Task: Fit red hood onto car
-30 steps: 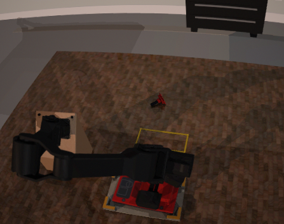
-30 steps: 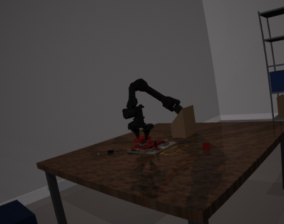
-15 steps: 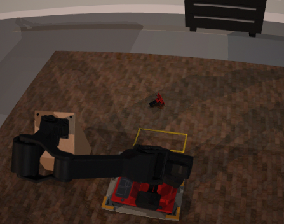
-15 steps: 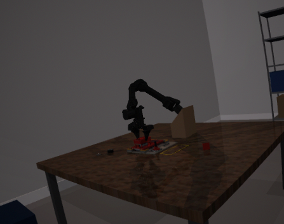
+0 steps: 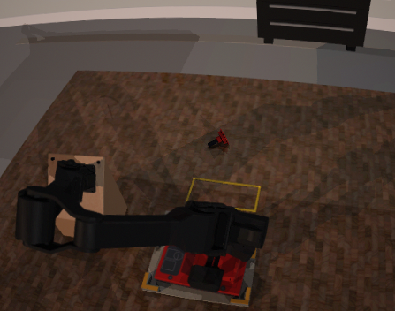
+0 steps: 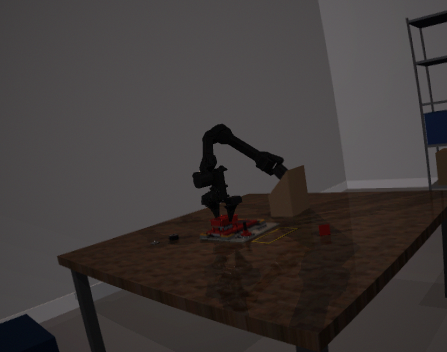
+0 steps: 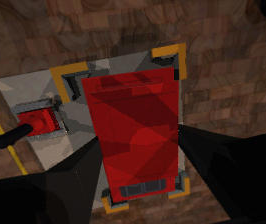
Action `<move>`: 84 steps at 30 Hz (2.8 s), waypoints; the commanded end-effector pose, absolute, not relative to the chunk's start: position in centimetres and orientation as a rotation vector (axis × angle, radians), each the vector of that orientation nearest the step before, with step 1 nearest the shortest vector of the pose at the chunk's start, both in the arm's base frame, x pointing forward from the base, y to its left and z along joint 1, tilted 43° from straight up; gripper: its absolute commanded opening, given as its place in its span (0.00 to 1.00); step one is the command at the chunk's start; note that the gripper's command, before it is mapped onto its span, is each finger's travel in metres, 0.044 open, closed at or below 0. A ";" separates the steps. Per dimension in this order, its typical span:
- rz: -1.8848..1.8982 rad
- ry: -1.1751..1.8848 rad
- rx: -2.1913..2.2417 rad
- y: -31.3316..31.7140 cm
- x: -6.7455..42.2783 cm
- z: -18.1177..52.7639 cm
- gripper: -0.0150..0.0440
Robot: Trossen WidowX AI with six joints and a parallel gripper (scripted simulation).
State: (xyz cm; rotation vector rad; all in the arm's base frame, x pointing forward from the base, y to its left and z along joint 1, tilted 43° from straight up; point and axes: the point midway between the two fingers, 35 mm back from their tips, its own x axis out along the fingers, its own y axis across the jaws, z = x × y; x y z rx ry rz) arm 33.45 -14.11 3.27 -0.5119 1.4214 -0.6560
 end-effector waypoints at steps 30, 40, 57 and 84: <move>-0.655 1.422 -0.515 -15.0 33.5 2.4 0.25; -0.654 1.422 -0.515 -15.0 33.5 2.4 0.25; -0.623 1.427 -0.522 -14.9 33.4 2.7 0.25; -0.573 1.433 -0.533 -14.9 33.3 3.1 0.25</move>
